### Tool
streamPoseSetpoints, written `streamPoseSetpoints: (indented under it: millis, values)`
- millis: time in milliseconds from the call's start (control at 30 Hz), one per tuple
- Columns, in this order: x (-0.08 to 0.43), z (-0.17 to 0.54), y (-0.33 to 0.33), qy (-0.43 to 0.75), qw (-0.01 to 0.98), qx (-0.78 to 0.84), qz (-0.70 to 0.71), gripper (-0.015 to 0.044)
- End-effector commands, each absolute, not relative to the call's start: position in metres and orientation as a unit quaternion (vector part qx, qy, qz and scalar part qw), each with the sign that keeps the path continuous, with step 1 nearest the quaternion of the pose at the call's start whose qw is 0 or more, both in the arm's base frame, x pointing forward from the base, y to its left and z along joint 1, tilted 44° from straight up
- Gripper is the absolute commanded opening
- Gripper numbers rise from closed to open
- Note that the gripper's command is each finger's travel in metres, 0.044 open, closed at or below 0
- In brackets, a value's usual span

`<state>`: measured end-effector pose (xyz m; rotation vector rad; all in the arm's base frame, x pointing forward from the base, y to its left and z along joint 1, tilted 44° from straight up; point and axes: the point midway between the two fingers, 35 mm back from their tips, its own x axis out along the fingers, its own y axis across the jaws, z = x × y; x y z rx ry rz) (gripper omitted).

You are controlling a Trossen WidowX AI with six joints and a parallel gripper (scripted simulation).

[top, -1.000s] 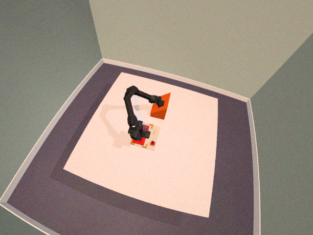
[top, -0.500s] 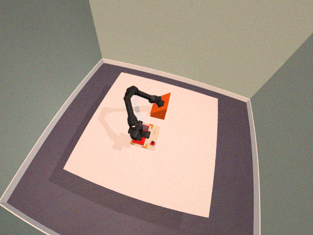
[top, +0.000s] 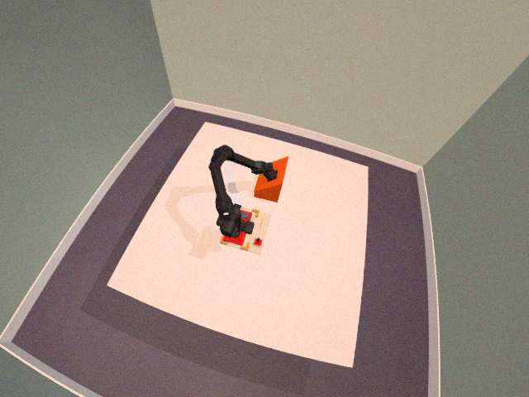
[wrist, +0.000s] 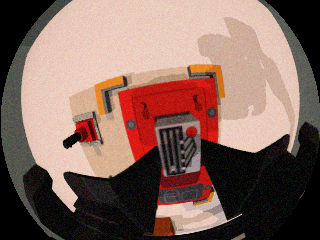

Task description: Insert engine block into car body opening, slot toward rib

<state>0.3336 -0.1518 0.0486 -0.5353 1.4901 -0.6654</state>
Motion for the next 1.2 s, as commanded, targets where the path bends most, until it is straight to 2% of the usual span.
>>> streamPoseSetpoints:
  millis: [0,1167]
  values:
    - [0.3333,0.0478,-0.1522,0.657,0.652,-0.239,-0.292,0.016]
    - [0.3332,0.0448,-0.155,0.657,0.652,-0.239,-0.292,0.016]
